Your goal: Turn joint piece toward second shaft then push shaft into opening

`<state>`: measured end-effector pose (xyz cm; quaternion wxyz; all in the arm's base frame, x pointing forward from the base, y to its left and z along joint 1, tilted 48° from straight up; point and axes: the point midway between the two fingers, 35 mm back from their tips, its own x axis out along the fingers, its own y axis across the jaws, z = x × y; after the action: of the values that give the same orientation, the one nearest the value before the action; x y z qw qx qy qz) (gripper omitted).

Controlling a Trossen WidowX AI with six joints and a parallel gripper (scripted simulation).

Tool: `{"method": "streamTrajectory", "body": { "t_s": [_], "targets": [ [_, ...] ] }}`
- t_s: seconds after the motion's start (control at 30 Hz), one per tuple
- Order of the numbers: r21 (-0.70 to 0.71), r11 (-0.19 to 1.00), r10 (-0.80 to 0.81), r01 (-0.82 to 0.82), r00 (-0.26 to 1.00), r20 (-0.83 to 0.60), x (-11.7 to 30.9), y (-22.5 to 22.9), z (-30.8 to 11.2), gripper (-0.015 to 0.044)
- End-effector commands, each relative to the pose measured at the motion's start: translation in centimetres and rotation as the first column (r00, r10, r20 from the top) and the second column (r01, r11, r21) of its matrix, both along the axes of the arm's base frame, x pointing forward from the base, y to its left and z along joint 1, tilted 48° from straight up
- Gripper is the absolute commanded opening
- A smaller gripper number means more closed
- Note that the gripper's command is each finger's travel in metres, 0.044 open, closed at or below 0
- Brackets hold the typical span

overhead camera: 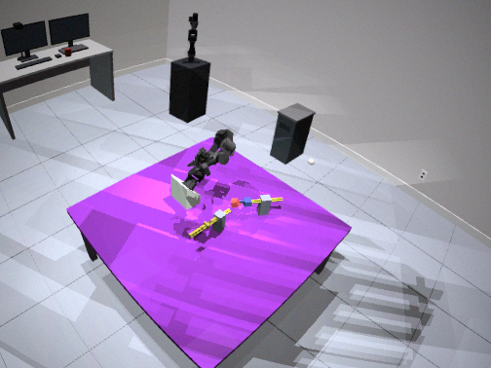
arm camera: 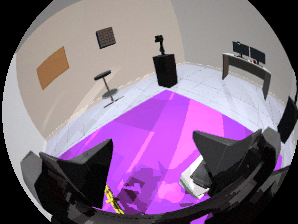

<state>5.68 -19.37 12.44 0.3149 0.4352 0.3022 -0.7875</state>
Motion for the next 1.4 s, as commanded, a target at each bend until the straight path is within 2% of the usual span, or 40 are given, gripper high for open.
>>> {"method": "streamTrajectory", "body": {
  "t_s": [0.0, 0.33, 0.7, 1.03, 1.37],
  "targets": [
    [0.097, 0.990, 0.101, -0.103, 0.995, 0.025, 0.9, 0.8, -0.5, 0.0440],
    [0.289, 0.886, 0.335, -0.362, 0.932, 0.140, 3.1, 3.2, -1.4, 0.0440],
    [0.409, 0.663, 0.534, -0.627, 0.779, 0.329, 5.3, 6.1, -1.8, 0.0440],
    [0.413, 0.396, 0.634, -0.820, 0.570, 0.522, 7.2, 8.9, -1.8, 0.0440],
    [0.314, 0.110, 0.644, -0.943, 0.308, 0.700, 9.0, 11.7, -1.3, 0.0440]
  ]
}}
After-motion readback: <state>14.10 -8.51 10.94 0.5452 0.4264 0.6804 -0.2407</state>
